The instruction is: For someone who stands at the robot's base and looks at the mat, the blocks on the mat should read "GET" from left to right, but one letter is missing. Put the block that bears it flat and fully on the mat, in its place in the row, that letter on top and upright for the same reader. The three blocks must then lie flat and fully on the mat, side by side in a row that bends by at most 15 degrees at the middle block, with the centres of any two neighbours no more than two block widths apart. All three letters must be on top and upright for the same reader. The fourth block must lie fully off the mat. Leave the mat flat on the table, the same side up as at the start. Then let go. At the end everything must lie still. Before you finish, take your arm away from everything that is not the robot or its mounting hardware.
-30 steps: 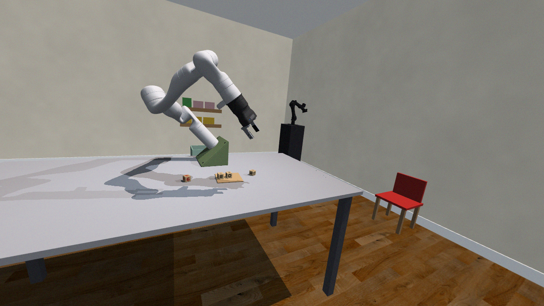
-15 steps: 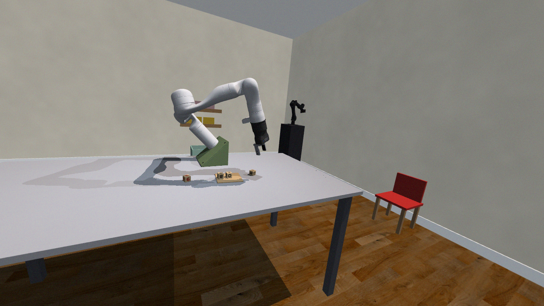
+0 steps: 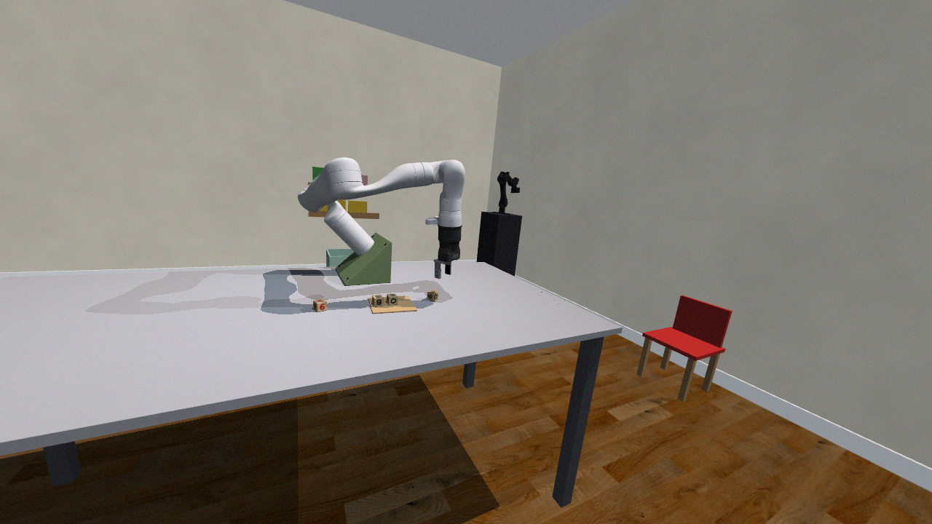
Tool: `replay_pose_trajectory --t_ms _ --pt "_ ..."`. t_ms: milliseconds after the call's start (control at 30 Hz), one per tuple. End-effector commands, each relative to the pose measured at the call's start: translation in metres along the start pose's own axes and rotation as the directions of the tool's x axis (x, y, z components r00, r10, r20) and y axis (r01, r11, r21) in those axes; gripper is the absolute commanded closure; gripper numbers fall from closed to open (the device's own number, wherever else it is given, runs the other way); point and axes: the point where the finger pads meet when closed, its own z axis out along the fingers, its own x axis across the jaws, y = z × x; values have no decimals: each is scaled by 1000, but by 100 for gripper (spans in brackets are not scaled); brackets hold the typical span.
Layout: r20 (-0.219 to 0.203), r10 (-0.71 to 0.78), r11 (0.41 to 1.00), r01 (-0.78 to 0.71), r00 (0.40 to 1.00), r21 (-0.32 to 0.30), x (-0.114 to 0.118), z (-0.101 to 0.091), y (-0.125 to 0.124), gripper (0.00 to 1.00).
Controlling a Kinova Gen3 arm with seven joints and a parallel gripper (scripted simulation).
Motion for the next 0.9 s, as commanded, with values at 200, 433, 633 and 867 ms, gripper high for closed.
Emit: replay_pose_trajectory --t_ms 200,433,633,867 --pt "61 -10 1000 9 998 12 11 14 -13 0" --pt "71 -9 1000 8 997 14 11 16 -15 0" --pt "71 -9 1000 8 997 14 11 16 -15 0" --pt "71 -9 1000 8 997 14 11 16 -15 0"
